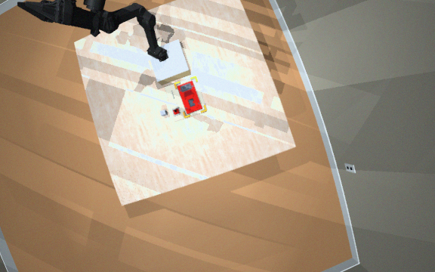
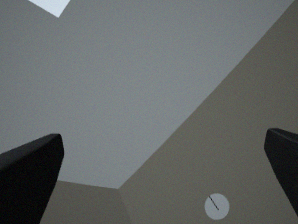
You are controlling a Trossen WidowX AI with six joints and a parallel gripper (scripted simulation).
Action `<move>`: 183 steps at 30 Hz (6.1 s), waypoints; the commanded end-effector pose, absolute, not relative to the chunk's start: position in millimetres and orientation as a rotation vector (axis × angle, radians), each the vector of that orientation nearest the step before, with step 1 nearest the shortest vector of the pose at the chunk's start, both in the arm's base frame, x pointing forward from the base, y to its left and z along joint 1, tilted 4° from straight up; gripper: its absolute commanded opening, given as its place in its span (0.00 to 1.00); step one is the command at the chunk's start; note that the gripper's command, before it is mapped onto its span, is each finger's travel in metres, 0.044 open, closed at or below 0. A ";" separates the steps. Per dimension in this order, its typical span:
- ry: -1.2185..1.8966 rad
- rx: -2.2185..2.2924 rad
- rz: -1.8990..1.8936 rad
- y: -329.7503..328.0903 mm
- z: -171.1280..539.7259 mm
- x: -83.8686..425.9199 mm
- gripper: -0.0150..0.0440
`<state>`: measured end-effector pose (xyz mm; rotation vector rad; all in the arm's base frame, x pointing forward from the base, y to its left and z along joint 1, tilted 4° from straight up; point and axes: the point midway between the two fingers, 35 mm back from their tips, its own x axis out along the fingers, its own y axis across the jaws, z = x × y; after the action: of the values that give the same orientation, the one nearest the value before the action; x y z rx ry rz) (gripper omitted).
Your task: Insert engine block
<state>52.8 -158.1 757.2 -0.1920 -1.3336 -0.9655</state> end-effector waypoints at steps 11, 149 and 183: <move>-1.119 0.012 -0.896 -222.5 710.1 130.0 1.00; -0.255 2.374 -2.175 -156.4 -1.6 337.2 1.00; -0.255 2.374 -2.175 -156.9 -23.6 337.8 0.39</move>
<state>337.4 -157.5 -23.2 2.3667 -0.2552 -2.1743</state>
